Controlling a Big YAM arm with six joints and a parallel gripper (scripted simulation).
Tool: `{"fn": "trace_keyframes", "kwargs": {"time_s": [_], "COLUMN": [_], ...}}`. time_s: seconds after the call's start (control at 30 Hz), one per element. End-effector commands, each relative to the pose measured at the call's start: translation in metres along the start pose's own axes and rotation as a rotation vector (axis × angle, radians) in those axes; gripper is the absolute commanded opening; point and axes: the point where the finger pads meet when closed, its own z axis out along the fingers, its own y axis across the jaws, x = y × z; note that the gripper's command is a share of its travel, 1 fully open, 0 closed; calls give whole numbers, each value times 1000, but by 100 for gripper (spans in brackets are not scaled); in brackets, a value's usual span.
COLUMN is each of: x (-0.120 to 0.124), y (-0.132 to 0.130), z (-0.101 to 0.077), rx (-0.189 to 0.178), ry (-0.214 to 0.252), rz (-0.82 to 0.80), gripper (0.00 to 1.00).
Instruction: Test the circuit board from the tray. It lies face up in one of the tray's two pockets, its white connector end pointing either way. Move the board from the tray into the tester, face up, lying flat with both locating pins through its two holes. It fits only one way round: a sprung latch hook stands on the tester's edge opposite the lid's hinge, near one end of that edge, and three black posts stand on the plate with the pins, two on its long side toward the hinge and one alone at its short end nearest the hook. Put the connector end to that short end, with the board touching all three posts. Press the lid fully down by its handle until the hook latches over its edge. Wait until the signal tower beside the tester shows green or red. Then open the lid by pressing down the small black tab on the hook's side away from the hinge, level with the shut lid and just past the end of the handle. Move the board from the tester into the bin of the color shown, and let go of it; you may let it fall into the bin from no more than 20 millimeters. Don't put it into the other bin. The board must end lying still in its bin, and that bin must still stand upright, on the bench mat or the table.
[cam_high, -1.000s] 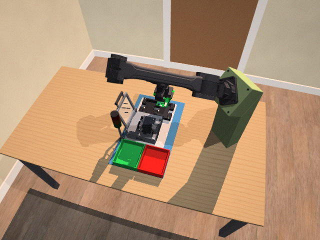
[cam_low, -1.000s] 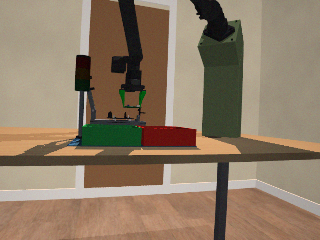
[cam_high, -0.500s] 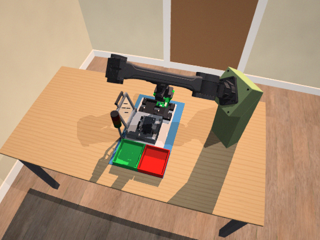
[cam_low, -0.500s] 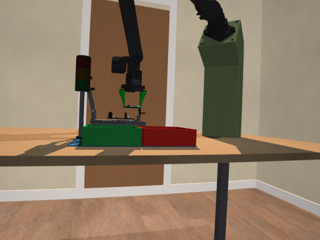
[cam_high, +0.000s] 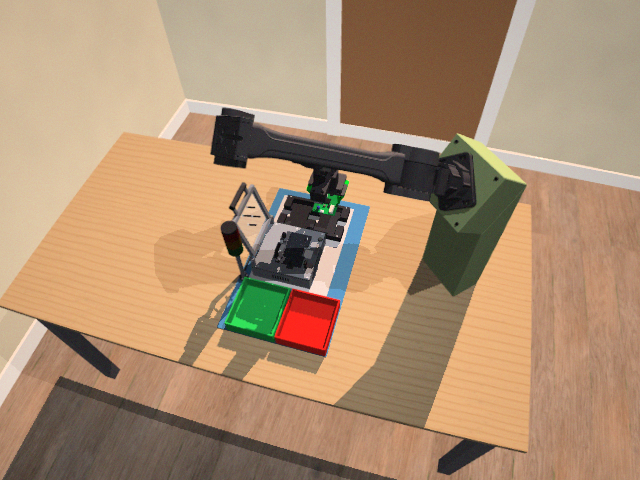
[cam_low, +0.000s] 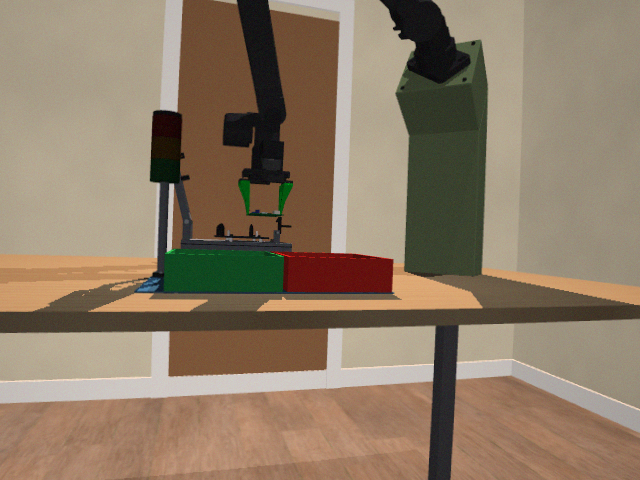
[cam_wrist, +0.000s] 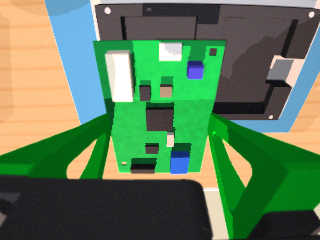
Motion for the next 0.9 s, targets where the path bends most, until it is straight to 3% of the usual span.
{"fn": "trace_keyframes", "kwargs": {"time_s": [0.0, 0.77, 0.8, 0.87], "x": [-2, -20, -8, -24], "y": [0, -1, -8, -2], "z": [-3, -4, -13, -5], "rx": [-2, -10, 13, -10], "ry": [-3, -6, 13, -4], "rz": [-5, 7, 24, 9], "gripper": [72, 72, 72, 72]}}
